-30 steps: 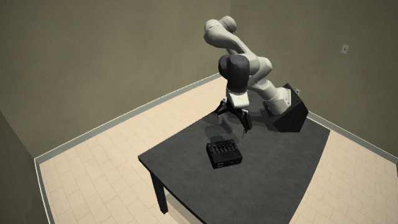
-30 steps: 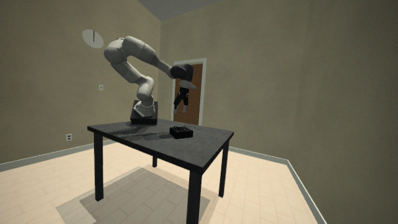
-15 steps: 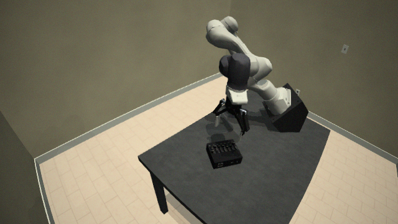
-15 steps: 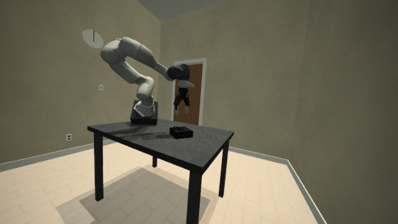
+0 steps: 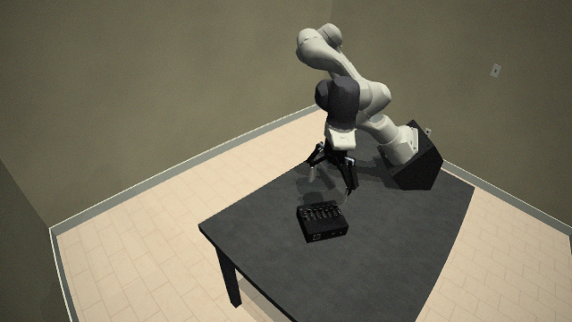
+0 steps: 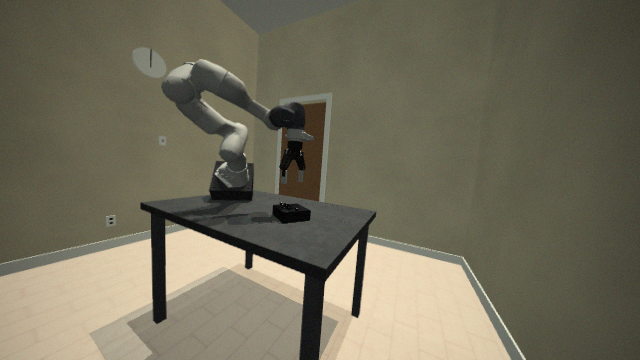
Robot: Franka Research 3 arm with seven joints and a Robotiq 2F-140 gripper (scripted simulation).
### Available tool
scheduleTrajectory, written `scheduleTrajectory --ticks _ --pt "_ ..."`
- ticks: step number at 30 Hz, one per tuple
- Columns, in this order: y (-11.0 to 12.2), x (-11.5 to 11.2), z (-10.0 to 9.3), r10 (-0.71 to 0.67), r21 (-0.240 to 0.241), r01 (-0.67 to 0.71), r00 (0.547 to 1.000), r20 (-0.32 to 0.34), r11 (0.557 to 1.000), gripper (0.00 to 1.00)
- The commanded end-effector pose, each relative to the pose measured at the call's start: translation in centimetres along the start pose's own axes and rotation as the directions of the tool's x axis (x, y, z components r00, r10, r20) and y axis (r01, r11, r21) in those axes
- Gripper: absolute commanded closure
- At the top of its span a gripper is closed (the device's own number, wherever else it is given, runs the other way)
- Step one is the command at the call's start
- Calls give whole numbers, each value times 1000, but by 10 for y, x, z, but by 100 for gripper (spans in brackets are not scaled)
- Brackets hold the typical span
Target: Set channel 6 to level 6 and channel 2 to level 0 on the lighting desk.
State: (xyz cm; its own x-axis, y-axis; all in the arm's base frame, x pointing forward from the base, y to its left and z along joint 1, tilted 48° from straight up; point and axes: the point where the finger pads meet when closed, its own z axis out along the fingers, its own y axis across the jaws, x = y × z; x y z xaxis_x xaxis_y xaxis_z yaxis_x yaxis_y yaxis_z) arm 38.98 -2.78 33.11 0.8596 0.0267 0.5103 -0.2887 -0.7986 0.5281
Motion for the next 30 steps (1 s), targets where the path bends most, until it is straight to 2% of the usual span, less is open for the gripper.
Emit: scheduleTrajectory --ticks 1,6,11,13,14,20,25,27,28,30 --pt "0 1 0 9 -1 -9 1000 -6 1000 0" --pt "0 1 0 8 -1 -8 1000 -6 1000 0" --pt "9 -1 2 -71 -5 71 997 -3 997 0" --pt "23 -6 6 -214 -9 214 977 4 977 0" --pt "32 -10 9 -306 -10 307 952 10 952 0" --pt "79 -42 33 -408 -2 408 913 25 913 0" --pt "88 -54 42 -484 7 484 874 35 875 0" --pt "88 -54 42 -484 7 484 874 35 875 0" --pt "88 -54 42 -536 10 536 844 37 844 0" --pt "88 -54 42 -577 14 577 816 36 816 0"
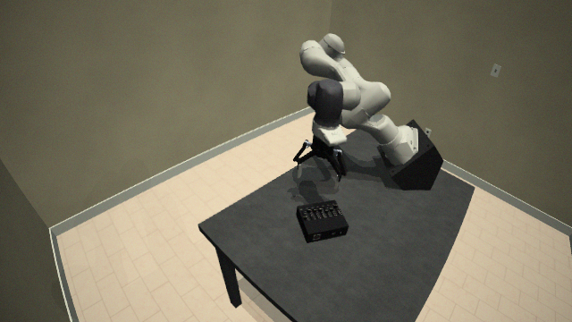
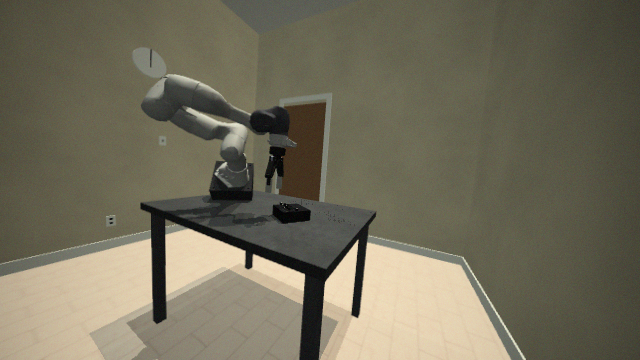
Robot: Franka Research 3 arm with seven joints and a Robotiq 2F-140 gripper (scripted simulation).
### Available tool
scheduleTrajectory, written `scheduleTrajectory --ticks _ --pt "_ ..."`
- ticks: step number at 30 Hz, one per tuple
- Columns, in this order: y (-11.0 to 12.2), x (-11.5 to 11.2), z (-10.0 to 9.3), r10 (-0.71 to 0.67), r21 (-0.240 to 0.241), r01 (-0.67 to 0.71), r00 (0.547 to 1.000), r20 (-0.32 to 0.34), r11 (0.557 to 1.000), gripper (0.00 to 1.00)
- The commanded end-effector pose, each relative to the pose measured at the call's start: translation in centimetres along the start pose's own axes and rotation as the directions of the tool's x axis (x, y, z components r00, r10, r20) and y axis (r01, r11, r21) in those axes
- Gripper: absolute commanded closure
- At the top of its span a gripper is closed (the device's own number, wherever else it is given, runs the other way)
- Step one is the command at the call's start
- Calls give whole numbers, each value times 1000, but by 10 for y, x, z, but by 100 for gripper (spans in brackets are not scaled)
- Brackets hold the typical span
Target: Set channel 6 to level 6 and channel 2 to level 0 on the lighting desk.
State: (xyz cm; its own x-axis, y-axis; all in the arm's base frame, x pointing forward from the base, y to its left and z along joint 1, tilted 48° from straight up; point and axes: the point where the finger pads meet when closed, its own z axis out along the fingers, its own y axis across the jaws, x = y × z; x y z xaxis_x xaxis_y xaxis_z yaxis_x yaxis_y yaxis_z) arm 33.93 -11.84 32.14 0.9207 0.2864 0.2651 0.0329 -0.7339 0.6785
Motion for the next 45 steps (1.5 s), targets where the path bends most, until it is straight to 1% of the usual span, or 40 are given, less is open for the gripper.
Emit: scheduleTrajectory --ticks 1,6,12,14,15,23,24,45 --pt "5 -5 2 -275 11 275 961 -1 961 0" --pt "5 -5 2 -400 16 400 917 -6 916 0" --pt "5 -5 2 -544 21 544 839 -9 839 0" --pt "5 -5 2 -544 21 544 839 -9 839 0" --pt "5 -5 2 -604 23 604 797 -9 797 0" --pt "5 -5 2 -762 31 762 648 -14 647 0" --pt "5 -5 2 -769 31 769 639 -14 638 0" --pt "5 -5 2 -769 31 769 639 -14 638 0"
